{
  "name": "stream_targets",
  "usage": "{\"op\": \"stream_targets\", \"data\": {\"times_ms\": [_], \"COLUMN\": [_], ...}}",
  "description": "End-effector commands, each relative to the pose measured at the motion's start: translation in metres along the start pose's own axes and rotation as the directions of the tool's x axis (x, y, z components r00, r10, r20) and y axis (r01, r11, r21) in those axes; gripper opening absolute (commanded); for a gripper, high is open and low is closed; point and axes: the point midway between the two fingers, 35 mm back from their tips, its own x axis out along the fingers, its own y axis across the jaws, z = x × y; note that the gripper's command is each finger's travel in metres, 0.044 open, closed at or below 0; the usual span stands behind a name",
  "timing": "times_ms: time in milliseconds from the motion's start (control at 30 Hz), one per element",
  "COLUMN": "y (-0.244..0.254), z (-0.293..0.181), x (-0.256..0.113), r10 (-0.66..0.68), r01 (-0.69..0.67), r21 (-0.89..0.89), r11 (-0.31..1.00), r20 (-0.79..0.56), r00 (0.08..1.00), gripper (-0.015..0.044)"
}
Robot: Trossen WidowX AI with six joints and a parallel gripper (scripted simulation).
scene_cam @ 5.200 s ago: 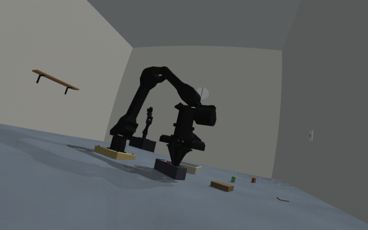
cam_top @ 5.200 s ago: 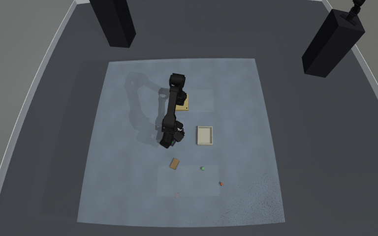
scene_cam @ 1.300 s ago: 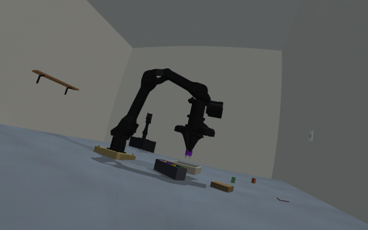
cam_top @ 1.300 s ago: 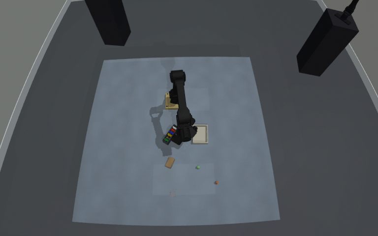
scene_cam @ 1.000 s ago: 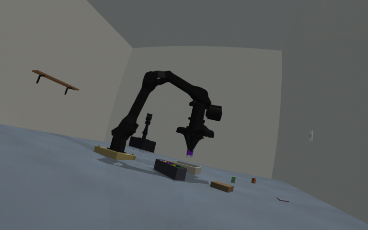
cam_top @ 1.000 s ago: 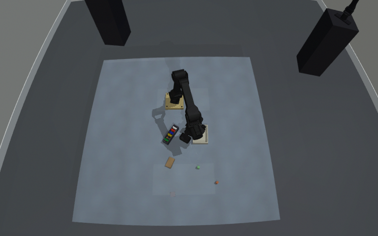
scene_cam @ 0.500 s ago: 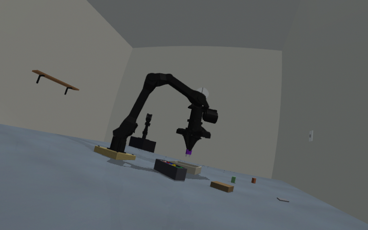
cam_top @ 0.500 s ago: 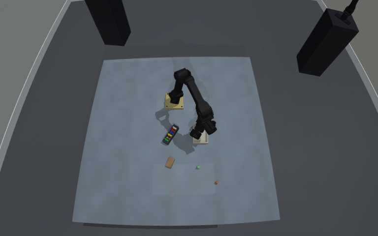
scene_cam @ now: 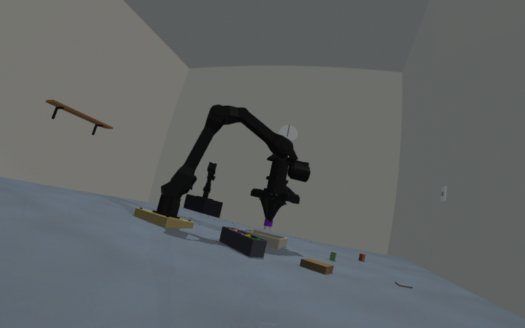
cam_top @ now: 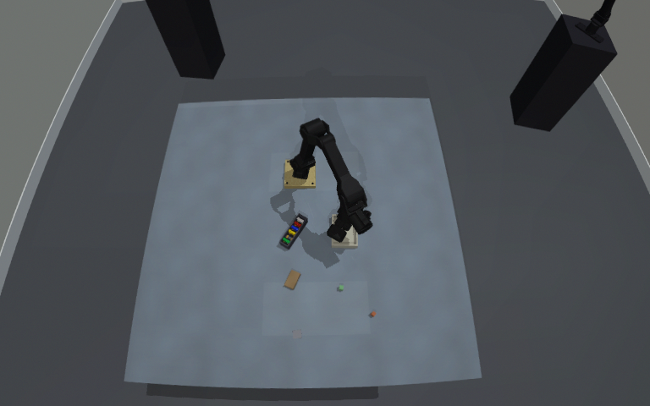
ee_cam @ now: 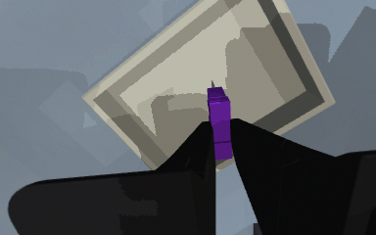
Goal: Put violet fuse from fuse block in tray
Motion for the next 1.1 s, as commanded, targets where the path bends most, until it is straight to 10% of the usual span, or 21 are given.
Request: {"op": "stream_targets", "data": {"times_ms": [0,300,733,1067], "y": [0.001,0.001,0.000,0.001], "z": [-0.001,-0.001,-0.001,-0.001], "x": [0.007,0.019,0.014,-0.021], "r10": [0.004,0.004,0.001,0.004], "r01": [-0.004,-0.004,-0.001,-0.004], "r21": [0.003,0.003,0.000,0.003], "r11": [1.000,1.000,1.000,1.000], "r20": [-0.002,-0.002,-0.001,-0.002], "r00": [1.000,1.000,1.000,1.000], "gripper": [0.0000,0.0000,0.0330,0.0330]}}
